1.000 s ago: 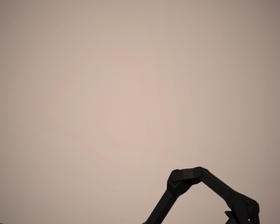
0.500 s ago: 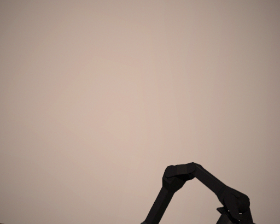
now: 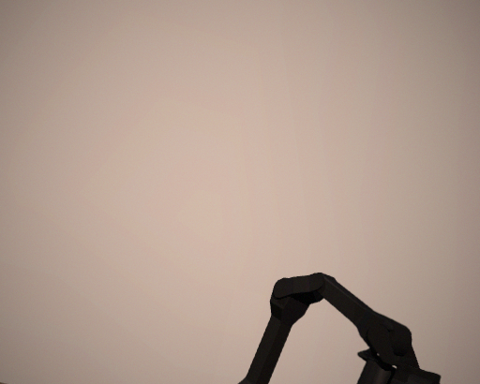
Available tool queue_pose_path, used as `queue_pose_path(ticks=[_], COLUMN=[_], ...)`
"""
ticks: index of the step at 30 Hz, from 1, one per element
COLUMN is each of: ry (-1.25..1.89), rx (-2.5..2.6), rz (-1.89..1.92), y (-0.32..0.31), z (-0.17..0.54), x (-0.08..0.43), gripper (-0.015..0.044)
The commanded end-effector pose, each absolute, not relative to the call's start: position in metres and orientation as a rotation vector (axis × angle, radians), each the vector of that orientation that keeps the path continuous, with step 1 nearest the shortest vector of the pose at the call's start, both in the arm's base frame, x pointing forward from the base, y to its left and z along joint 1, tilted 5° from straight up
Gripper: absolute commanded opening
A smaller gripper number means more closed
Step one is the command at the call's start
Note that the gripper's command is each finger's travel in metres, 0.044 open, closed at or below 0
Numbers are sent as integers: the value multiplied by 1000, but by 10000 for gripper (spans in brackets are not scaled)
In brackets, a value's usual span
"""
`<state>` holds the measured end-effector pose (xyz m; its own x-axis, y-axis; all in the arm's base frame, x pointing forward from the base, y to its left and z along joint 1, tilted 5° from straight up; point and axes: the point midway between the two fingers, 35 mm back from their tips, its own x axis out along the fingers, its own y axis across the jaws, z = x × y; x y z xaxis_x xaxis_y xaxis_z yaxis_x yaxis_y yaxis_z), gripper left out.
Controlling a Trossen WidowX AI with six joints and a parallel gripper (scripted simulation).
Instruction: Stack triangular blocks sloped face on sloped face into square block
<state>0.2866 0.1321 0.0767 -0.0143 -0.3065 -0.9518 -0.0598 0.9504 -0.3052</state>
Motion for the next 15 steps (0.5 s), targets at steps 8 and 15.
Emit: queue_pose_path(ticks=[8, 15], ry=[1479, 1412], rx=[65, 285], rz=[-414, -537], y=[130, 128], z=[79, 80], x=[286, 285], gripper=[0, 0])
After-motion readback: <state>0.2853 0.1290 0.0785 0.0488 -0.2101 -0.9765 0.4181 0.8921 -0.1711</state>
